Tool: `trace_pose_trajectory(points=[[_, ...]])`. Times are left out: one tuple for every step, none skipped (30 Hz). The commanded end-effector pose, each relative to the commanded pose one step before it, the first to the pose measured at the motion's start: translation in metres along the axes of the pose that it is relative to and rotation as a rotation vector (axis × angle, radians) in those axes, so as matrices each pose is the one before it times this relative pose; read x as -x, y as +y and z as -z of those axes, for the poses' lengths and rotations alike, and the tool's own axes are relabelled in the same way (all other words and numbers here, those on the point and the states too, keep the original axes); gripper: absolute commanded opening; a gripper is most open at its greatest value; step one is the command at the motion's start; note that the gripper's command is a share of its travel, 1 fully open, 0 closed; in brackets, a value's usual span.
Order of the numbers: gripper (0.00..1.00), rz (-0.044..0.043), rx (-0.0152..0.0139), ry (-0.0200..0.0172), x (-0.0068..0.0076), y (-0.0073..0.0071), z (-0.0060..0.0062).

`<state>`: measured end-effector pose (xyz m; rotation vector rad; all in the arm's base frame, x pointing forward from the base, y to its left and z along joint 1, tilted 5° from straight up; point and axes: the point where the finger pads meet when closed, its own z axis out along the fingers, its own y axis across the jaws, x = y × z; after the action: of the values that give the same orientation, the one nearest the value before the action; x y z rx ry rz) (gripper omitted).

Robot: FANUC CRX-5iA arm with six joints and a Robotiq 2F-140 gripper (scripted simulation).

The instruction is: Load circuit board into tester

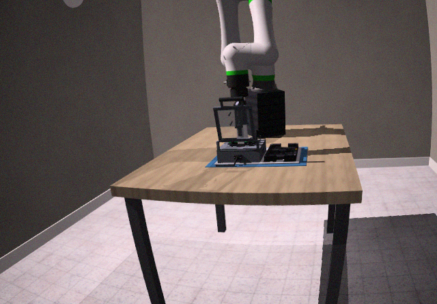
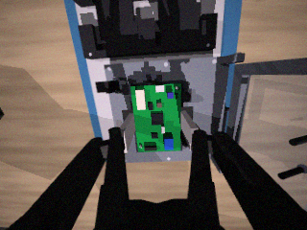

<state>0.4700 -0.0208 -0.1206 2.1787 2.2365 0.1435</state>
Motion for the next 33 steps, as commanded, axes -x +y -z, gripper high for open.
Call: trace_pose_trajectory(points=[[0.46,-0.00003,0.00032,-0.00014,0.00007,0.00018,-0.00002],[0.46,0.00000,0.00000,0.00000,0.00000,0.00000,-0.00002],[0.46,0.00000,0.00000,0.00000,0.00000,0.00000,0.00000],[0.58,0.00000,0.00000,0.00000,0.00000,0.00000,0.00000],[0.58,0.00000,0.00000,0.00000,0.00000,0.00000,0.00000],[0.58,0.00000,0.00000,0.00000,0.00000,0.00000,0.00000],[0.58,0.00000,0.00000,0.00000,0.00000,0.00000,0.00000],[0.58,0.00000,0.00000,0.00000,0.00000,0.00000,0.00000],[0.58,0.00000,0.00000,0.00000,0.00000,0.00000,0.00000],[0.58,0.00000,0.00000,0.00000,0.00000,0.00000,0.00000],[0.58,0.00000,0.00000,0.00000,0.00000,0.00000,0.00000],[0.58,0.00000,0.00000,0.00000,0.00000,0.00000,0.00000],[0.58,0.00000,0.00000,0.00000,0.00000,0.00000,0.00000],[0.58,0.00000,0.00000,0.00000,0.00000,0.00000,0.00000],[0.58,0.00000,0.00000,0.00000,0.00000,0.00000,0.00000],[0.58,0.00000,0.00000,0.00000,0.00000,0.00000,0.00000],[0.58,0.00000,0.00000,0.00000,0.00000,0.00000,0.00000],[0.58,0.00000,0.00000,0.00000,0.00000,0.00000,0.00000],[0.58,0.00000,0.00000,0.00000,0.00000,0.00000,0.00000],[0.58,0.00000,0.00000,0.00000,0.00000,0.00000,0.00000],[0.58,0.00000,0.00000,0.00000,0.00000,0.00000,0.00000],[0.58,0.00000,0.00000,0.00000,0.00000,0.00000,0.00000],[0.58,0.00000,0.00000,0.00000,0.00000,0.00000,0.00000],[0.58,0.00000,0.00000,0.00000,0.00000,0.00000,0.00000],[0.58,0.00000,0.00000,0.00000,0.00000,0.00000,0.00000],[0.58,0.00000,0.00000,0.00000,0.00000,0.00000,0.00000],[0.58,0.00000,0.00000,0.00000,0.00000,0.00000,0.00000],[0.58,0.00000,0.00000,0.00000,0.00000,0.00000,0.00000],[0.58,0.00000,0.00000,0.00000,0.00000,0.00000,0.00000],[0.58,0.00000,0.00000,0.00000,0.00000,0.00000,0.00000],[0.58,0.00000,0.00000,0.00000,0.00000,0.00000,0.00000],[0.58,0.00000,0.00000,0.00000,0.00000,0.00000,0.00000],[0.58,0.00000,0.00000,0.00000,0.00000,0.00000,0.00000]])
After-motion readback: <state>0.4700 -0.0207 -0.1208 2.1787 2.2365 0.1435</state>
